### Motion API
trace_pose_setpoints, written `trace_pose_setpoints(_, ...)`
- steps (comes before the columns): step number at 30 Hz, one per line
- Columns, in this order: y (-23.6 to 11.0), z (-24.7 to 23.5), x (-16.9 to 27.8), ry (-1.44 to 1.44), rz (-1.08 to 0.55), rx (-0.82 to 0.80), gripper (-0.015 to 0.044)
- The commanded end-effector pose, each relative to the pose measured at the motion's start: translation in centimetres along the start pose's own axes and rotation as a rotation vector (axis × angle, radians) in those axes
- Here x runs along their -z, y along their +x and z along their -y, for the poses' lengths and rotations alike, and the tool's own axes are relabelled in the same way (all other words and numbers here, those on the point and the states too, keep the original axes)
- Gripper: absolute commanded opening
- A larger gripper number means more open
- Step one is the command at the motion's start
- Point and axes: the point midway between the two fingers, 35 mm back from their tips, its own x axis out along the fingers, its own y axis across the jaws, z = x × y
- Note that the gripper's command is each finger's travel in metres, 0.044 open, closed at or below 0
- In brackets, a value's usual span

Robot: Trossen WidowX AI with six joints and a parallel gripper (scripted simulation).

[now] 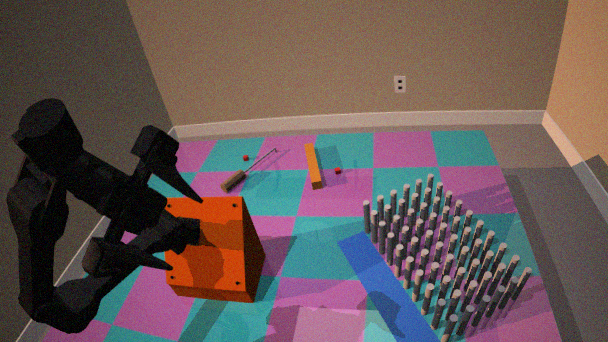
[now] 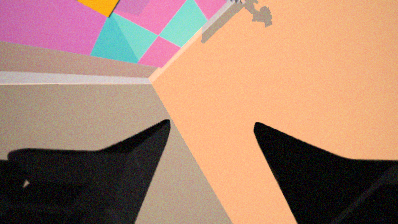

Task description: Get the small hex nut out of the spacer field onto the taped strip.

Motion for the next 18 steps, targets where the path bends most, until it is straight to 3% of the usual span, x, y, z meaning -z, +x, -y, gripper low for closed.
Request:
trace_pose_setpoints(1, 0.0, 0.1, -0.1, 0.011, 0.002, 0.002, 0.0426)
trace_pose_setpoints(7, 1.9, 3.1, -1.9, 0.273, 0.067, 0.021, 0.0440)
trace_pose_setpoints(13, 8.1, 9.2, -7.5, 0.820, 0.197, -0.002, 0.0440)
trace_pose_setpoints(18, 14.0, 11.5, -13.1, 1.275, 0.283, -0.054, 0.0440)
